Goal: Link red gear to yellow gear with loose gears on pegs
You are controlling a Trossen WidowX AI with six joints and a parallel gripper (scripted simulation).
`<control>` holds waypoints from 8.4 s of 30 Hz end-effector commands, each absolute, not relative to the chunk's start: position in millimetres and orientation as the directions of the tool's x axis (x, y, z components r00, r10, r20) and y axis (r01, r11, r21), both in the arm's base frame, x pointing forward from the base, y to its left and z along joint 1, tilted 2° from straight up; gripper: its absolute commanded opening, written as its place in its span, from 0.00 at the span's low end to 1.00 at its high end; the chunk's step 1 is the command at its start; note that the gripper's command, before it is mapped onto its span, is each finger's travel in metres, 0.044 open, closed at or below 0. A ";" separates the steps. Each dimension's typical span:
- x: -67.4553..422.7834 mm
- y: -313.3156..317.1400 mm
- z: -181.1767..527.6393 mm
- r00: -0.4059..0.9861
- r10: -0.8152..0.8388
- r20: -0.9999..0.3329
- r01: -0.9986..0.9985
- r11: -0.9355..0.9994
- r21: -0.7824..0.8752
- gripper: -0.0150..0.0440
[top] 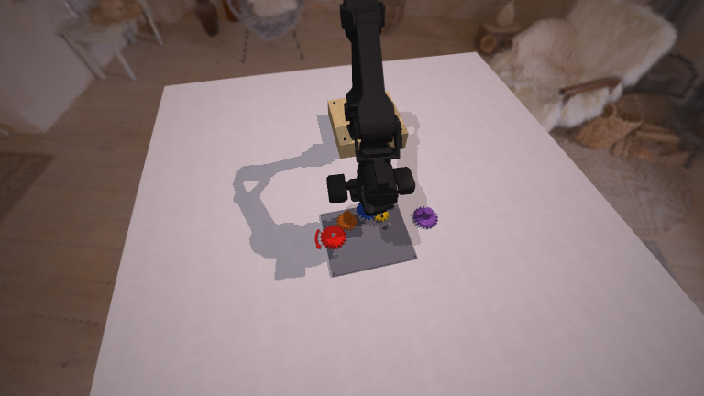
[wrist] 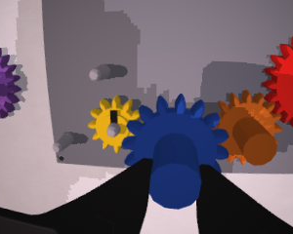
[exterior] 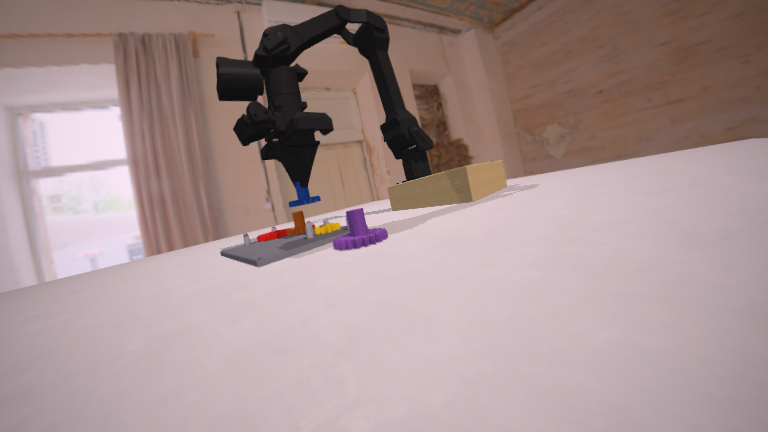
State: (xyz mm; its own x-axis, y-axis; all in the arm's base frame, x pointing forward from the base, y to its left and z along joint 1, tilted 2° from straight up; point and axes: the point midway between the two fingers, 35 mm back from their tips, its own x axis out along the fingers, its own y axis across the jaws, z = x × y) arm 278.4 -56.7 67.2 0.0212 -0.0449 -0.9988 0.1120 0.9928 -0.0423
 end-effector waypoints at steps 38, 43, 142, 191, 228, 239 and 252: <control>279.9 -58.8 26.8 0.023 -0.048 -0.999 0.332 0.942 -0.038 0.25; 279.2 -59.2 23.9 0.023 -0.048 -0.999 0.427 0.904 -0.034 0.25; 273.0 -54.1 109.3 0.020 -0.045 -0.999 0.307 0.951 -0.037 1.00; 259.6 167.4 132.8 0.018 -0.018 -1.000 0.306 0.952 -0.012 1.00; 212.0 238.4 140.1 0.013 -0.015 -1.000 0.306 0.952 -0.010 1.00; 212.0 238.4 140.1 0.013 -0.015 -1.000 0.306 0.952 -0.010 1.00; 212.0 238.4 140.1 0.013 -0.015 -1.000 0.306 0.952 -0.010 1.00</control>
State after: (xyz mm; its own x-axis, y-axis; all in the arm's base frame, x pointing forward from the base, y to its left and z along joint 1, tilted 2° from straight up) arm 211.8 238.1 139.5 0.0126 -0.0159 -0.9998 0.3023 0.9531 -0.0113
